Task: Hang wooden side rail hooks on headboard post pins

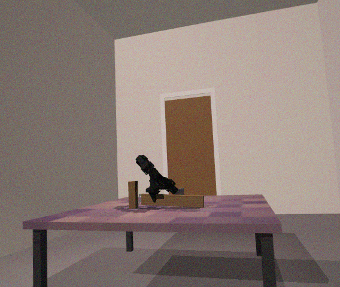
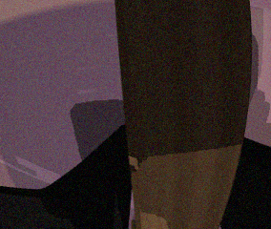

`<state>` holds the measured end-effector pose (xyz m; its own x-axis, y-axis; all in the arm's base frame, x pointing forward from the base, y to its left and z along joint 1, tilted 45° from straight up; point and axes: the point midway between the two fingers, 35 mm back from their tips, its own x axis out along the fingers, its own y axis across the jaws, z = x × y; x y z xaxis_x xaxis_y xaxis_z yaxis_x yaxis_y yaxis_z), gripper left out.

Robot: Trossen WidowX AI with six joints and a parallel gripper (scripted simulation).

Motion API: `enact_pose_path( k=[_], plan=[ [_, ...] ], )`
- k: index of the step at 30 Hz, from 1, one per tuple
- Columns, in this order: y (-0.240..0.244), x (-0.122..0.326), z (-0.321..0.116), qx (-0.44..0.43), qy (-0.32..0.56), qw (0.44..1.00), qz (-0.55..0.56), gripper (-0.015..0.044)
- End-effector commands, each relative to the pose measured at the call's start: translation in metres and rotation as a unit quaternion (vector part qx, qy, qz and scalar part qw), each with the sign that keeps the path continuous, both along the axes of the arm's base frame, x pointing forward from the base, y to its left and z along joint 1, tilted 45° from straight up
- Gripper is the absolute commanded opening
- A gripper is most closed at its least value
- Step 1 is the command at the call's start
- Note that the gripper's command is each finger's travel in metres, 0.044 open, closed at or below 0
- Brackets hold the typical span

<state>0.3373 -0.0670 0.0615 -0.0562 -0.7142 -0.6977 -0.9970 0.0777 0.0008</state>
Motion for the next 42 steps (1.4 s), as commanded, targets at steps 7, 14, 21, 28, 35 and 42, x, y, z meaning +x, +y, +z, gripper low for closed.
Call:
enact_pose_path(
  k=[7, 14, 21, 28, 35, 42],
  plan=[
    [0.0071, 0.0027, 0.0040, 0.004, -0.006, 1.000, 0.006, 0.0000],
    [0.0079, 0.0027, 0.0048, 0.004, -0.006, 1.000, 0.006, 0.0000],
    [0.0087, 0.0028, 0.0057, 0.004, -0.006, 1.000, 0.006, 0.0000],
    [0.0096, 0.0028, 0.0065, 0.004, -0.006, 1.000, 0.006, 0.0000],
    [0.0095, 0.0031, 0.0068, 0.004, -0.006, 1.000, 0.006, 0.0000],
    [0.0083, 0.0038, 0.0069, 0.004, -0.006, 1.000, 0.006, 0.0000]
  ],
)
